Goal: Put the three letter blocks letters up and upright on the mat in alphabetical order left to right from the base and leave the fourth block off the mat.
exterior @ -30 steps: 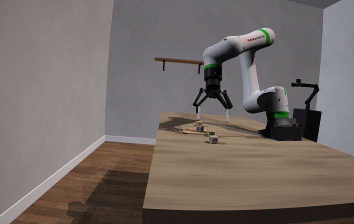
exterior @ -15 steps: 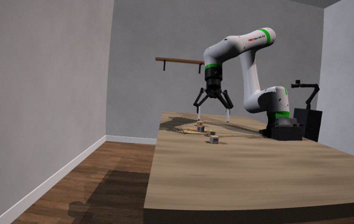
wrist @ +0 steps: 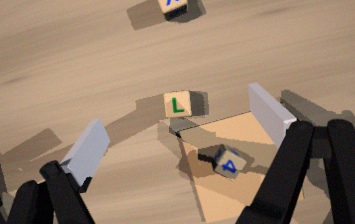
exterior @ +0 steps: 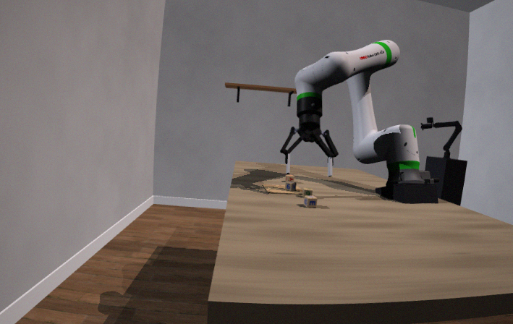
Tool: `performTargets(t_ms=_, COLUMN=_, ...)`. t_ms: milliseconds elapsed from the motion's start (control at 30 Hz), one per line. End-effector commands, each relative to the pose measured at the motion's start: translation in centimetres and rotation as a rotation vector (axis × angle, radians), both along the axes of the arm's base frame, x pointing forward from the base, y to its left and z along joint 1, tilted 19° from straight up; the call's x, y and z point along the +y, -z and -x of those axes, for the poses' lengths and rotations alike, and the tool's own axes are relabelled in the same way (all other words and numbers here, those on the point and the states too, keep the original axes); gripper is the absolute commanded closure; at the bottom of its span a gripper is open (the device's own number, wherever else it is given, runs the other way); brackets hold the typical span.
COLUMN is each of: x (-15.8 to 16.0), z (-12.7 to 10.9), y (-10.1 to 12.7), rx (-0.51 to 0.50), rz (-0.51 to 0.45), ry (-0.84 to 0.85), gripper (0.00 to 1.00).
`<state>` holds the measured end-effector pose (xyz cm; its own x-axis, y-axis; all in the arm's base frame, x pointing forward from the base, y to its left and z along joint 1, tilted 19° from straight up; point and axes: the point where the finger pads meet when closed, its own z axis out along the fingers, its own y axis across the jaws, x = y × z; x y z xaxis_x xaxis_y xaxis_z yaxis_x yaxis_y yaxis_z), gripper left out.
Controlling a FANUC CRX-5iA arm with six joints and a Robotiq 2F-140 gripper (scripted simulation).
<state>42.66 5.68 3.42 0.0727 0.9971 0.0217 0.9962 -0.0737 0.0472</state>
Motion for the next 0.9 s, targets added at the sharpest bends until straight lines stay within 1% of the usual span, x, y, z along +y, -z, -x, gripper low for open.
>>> performTargets(t_ms=0, x=0.0, z=0.0, y=0.0, rx=0.0, rz=0.0, ry=0.0, gripper=0.0)
performTargets(t_ms=233, x=0.0, z=0.0, y=0.0, rx=0.0, rz=0.0, ry=0.0, gripper=0.0)
performTargets(t_ms=300, x=-0.6, z=-0.4, y=-0.3, rx=0.0, rz=0.0, ry=0.0, gripper=0.0)
performTargets(t_ms=333, x=-1.6, z=-0.9, y=-0.7, rx=0.0, rz=0.0, ry=0.0, gripper=0.0)
performTargets(t_ms=433, x=-6.3, z=-3.1, y=-2.6, rx=0.0, rz=0.0, ry=0.0, gripper=0.0)
performTargets(t_ms=500, x=-7.9, z=-3.6, y=-3.2, rx=0.0, rz=0.0, ry=0.0, gripper=0.0)
performTargets(t_ms=867, x=-8.2, z=-3.7, y=-3.3, rx=0.0, rz=0.0, ry=0.0, gripper=0.0)
